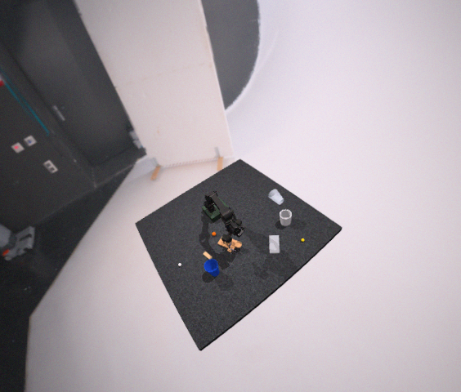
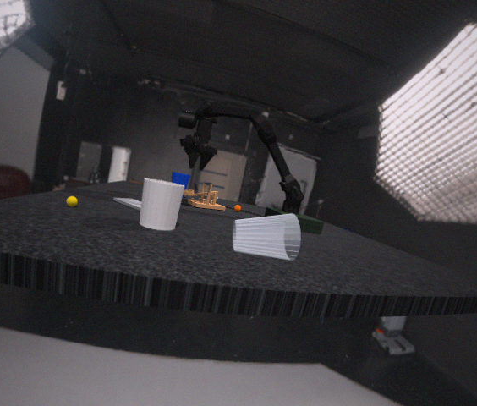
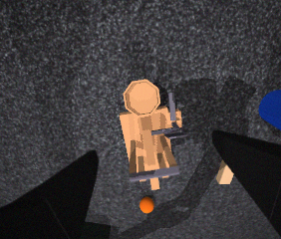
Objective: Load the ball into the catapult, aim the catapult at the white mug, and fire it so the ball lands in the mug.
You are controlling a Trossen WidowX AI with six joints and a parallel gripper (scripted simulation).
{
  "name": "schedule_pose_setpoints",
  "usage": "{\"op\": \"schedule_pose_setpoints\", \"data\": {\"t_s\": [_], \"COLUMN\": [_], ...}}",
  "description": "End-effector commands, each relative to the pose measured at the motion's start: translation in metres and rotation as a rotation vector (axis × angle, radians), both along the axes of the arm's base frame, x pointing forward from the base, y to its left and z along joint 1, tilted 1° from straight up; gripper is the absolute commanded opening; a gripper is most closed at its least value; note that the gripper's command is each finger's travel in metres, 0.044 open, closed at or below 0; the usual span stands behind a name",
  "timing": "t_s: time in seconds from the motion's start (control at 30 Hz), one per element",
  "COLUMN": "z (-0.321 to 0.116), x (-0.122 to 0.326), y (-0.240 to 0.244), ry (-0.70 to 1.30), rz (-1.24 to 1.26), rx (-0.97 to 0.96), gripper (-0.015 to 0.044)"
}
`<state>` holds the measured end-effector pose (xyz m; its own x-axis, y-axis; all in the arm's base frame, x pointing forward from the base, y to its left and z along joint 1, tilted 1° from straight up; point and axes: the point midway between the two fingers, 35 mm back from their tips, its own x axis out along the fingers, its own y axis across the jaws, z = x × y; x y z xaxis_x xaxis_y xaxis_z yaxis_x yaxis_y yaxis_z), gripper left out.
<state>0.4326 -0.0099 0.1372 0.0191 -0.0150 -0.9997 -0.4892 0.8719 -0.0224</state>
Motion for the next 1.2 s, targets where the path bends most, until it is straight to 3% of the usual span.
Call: {"op": "schedule_pose_setpoints", "data": {"t_s": [0.0, 0.03, 0.57, 0.7, 0.83, 1.17], "z": [0.029, 0.011, -0.020, -0.023, -0.065, -0.075], "x": [-0.004, -0.001, -0.098, -0.099, -0.098, -0.098], "y": [0.001, -0.001, -0.053, -0.053, -0.054, -0.054], "ry": [-0.019, -0.012, 0.008, 0.008, 0.008, 0.008], "rz": [0.000, 0.000, -0.010, -0.010, -0.010, -0.010], "rx": [0.000, 0.000, 0.004, 0.004, 0.004, 0.004], "gripper": [0.0440, 0.0440, 0.0440, 0.0440, 0.0440, 0.0440]}}
